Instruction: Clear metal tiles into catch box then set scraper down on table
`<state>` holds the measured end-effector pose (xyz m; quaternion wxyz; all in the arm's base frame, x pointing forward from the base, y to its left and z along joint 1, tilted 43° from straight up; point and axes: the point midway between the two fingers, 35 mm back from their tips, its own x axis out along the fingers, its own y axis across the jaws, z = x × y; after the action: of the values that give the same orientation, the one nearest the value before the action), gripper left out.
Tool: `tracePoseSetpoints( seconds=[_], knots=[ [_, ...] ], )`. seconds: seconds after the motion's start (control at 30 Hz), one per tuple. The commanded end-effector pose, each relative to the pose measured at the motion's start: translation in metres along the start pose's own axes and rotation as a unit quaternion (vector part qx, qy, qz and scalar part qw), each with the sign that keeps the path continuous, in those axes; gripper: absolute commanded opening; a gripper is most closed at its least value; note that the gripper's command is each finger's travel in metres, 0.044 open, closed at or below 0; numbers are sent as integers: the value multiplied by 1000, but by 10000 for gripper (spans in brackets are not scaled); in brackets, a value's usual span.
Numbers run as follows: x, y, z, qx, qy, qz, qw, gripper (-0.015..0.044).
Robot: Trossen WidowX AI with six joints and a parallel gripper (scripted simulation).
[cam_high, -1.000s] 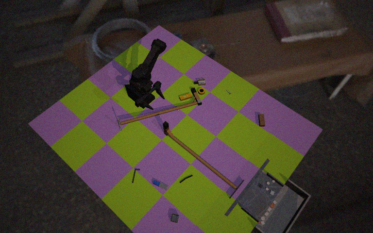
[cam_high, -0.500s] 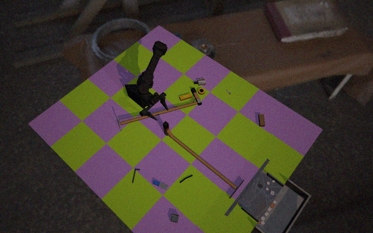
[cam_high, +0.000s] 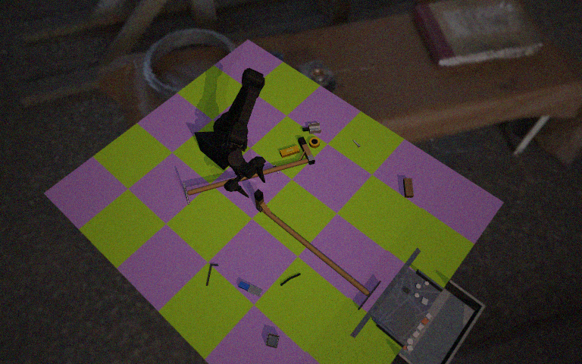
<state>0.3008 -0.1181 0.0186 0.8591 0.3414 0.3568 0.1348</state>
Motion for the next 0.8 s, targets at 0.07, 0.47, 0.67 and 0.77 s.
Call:
tracePoseSetpoints(
  seconds=[0.07, 0.47, 0.67, 0.77],
  knots=[
    [15, 3, -23, -6, 47, 0, 999, 440],
    [-4, 1, -13, -11, 52, 0, 999, 440],
    [-21, 1, -3, -14, 52, 2, 999, 440],
    [-30, 2, 1, -15, 52, 3, 999, 440]
  ],
)
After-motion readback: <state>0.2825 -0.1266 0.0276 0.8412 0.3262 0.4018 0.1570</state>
